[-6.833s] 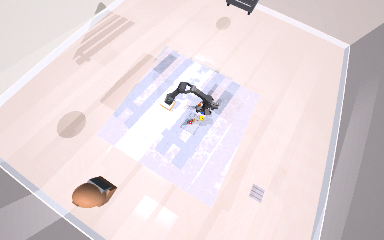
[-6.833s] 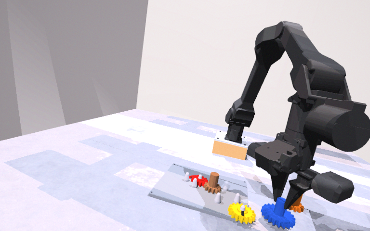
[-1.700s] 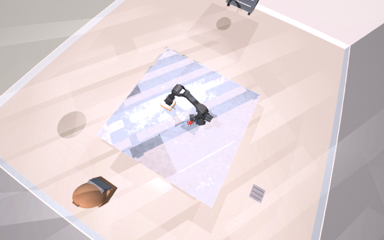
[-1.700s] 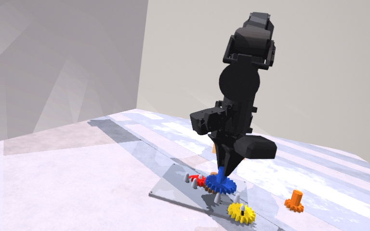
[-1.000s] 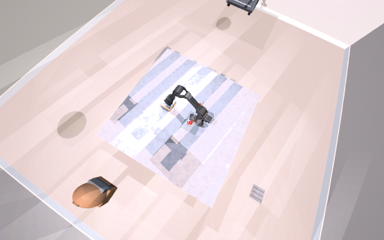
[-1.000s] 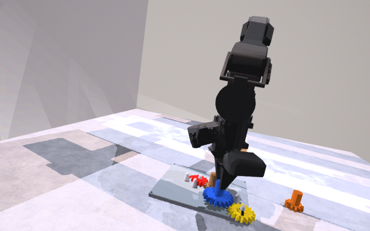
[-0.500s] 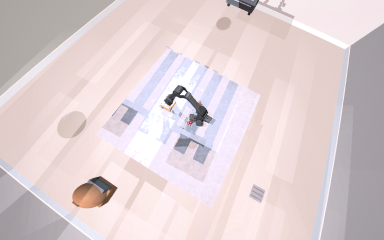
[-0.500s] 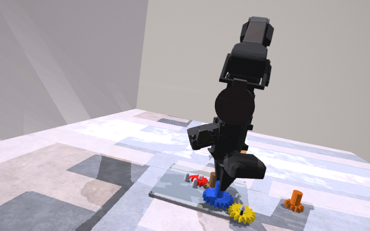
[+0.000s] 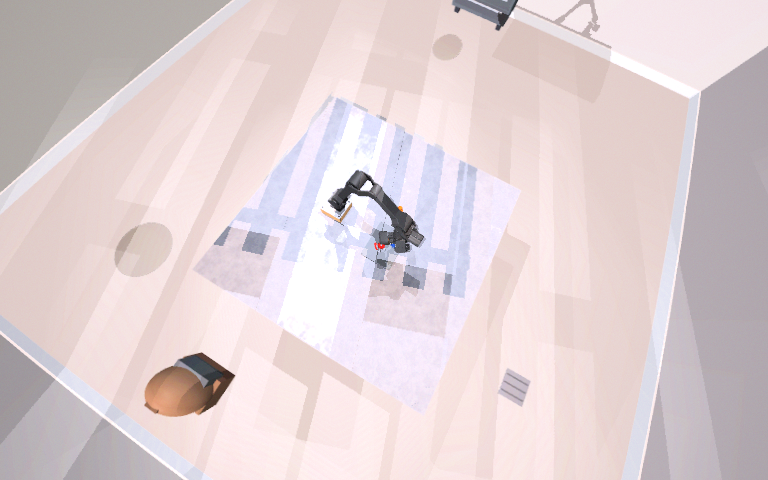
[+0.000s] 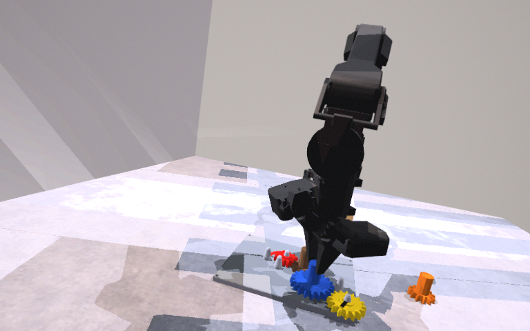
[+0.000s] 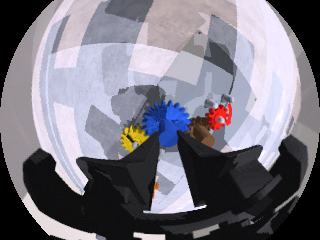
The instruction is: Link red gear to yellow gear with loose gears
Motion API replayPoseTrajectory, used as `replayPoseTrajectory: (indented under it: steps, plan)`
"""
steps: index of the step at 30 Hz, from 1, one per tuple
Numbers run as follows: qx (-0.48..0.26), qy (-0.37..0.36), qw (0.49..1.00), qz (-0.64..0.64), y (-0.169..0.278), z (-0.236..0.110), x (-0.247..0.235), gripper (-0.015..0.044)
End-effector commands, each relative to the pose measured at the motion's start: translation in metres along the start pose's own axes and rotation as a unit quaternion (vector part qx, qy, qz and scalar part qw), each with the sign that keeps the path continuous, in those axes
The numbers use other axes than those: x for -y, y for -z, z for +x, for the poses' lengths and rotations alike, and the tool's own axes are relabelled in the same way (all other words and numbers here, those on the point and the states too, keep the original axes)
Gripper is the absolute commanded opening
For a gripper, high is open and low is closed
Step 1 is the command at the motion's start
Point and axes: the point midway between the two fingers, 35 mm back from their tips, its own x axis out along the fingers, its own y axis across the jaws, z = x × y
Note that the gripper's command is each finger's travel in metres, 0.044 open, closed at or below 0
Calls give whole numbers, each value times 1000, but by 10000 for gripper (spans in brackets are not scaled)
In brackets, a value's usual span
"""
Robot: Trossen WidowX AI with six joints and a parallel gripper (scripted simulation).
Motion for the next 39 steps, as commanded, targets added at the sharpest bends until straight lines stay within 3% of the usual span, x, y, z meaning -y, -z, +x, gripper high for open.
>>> replayPoseTrajectory:
  steps: [1,21,39]
  plan:
    - [-1,0,1000,1,0,1,0,0]
    - [-1,0,989,147,0,3,0,0]
    - [-1,0,999,32,1,3,0,0]
